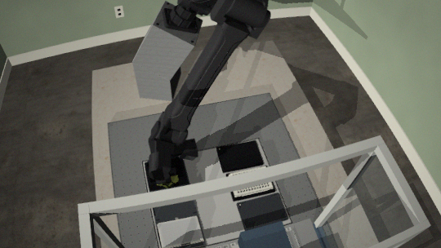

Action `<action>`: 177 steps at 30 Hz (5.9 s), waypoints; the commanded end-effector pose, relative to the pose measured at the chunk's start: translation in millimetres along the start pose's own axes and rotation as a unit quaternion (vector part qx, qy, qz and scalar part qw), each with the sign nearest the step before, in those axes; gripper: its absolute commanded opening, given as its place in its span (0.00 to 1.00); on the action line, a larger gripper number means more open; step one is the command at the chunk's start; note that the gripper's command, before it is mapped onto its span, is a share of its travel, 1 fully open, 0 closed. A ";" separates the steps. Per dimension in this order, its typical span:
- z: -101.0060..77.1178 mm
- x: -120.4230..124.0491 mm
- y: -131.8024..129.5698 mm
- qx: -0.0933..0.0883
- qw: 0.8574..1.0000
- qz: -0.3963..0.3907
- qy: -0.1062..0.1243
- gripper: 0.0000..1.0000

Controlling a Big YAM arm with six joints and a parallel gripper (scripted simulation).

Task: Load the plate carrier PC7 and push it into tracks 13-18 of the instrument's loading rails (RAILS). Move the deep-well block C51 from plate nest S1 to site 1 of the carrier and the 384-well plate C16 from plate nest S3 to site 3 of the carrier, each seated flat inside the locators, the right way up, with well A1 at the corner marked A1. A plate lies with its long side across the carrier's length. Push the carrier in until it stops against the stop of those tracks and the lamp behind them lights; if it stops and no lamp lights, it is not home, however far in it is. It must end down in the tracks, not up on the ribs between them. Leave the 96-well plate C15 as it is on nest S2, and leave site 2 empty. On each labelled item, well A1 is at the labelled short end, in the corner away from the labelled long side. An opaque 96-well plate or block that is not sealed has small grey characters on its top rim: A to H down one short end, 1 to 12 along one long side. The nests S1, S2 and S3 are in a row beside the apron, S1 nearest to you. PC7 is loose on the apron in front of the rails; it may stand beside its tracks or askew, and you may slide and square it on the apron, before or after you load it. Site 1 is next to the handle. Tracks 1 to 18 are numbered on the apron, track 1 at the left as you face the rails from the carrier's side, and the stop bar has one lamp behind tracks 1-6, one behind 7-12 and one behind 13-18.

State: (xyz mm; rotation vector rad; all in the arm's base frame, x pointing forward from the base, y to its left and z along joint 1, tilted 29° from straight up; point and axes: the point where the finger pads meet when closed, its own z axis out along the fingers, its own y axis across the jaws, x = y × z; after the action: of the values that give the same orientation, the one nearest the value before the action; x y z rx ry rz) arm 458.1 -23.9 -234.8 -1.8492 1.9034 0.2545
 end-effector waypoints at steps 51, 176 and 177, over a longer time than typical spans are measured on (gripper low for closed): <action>1.3 0.5 -5.5 0.008 1.000 -0.001 0.001 0.94; -47.6 -1.0 87.1 0.005 0.709 0.705 -0.002 0.80; -47.6 -1.0 87.1 0.005 0.709 0.705 -0.002 0.80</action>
State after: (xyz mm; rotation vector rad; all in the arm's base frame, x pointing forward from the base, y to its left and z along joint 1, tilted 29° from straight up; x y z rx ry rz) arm 350.1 -37.1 -211.1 0.0364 2.8715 0.6970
